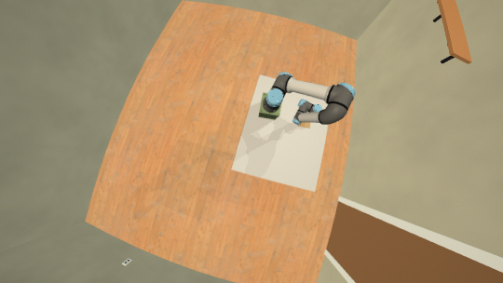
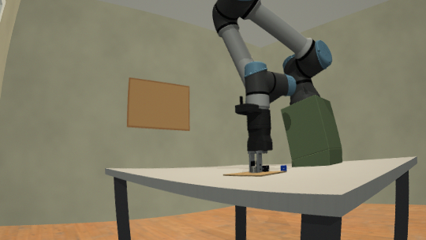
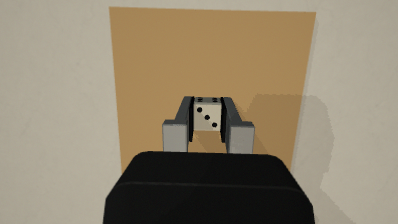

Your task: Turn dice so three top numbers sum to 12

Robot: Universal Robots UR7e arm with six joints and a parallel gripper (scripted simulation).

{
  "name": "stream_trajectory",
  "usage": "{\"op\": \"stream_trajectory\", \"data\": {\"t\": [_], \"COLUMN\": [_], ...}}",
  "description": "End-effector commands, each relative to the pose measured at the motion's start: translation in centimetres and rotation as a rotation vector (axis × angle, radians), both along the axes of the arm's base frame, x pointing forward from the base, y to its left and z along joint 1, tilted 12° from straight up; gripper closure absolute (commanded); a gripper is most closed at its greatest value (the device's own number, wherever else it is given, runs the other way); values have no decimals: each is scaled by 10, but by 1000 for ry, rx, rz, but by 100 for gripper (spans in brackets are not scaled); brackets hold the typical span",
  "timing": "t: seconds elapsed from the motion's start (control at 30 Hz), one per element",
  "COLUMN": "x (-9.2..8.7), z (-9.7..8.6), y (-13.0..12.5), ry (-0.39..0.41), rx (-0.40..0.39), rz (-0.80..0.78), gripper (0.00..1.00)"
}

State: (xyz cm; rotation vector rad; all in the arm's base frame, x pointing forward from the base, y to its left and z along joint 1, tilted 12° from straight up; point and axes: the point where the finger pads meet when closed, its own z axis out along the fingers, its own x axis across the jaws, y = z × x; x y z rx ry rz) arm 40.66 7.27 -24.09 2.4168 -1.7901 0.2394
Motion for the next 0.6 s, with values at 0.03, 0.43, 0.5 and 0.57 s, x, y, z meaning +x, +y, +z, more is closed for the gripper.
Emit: {"op": "stream_trajectory", "data": {"t": [0.03, 0.43, 0.5, 0.57], "x": [0, 0, 0, 0], "z": [0, 0, 0, 0], "y": [0, 0, 0, 0], "ry": [-1, -1, -1, -1], "rx": [0, 0, 0, 0], "rz": [0, 0, 0, 0], "gripper": [60, 36, 36, 30]}}
